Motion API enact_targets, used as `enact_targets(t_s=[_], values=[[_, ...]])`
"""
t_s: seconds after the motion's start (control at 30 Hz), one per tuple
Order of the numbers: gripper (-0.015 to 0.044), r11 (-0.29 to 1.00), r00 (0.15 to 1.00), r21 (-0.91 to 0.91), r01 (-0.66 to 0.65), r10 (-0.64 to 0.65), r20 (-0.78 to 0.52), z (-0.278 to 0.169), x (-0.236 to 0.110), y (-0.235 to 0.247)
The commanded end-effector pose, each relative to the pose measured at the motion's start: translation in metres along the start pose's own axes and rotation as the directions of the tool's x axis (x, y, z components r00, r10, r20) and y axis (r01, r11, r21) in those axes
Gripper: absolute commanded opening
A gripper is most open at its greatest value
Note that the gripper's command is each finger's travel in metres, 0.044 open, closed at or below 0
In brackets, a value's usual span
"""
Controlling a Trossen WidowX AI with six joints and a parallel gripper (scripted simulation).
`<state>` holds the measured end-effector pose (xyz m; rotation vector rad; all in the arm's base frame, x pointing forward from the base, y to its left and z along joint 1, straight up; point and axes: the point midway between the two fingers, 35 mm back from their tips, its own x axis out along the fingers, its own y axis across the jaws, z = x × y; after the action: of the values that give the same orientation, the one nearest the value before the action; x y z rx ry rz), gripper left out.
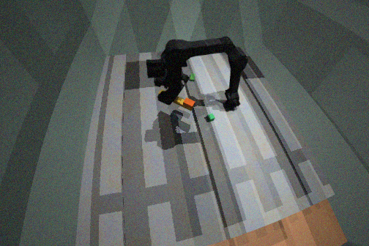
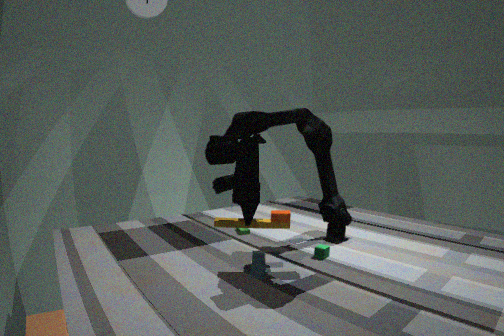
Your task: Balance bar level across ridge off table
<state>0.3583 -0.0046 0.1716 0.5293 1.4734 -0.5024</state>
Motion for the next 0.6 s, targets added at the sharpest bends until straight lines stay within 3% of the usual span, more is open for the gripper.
enact_targets(t_s=[0.0,0.27,0.57], values=[[0.0,0.987,1.0,0.163,0.004,-0.004,0.003,0.001,0.0,0.005],[0.0,0.885,1.0,0.465,0.002,-0.004,0.002,0.001,0.0,0.012],[0.0,0.666,1.0,0.746,0.0,-0.003,0.002,0.0,0.001,0.017]])
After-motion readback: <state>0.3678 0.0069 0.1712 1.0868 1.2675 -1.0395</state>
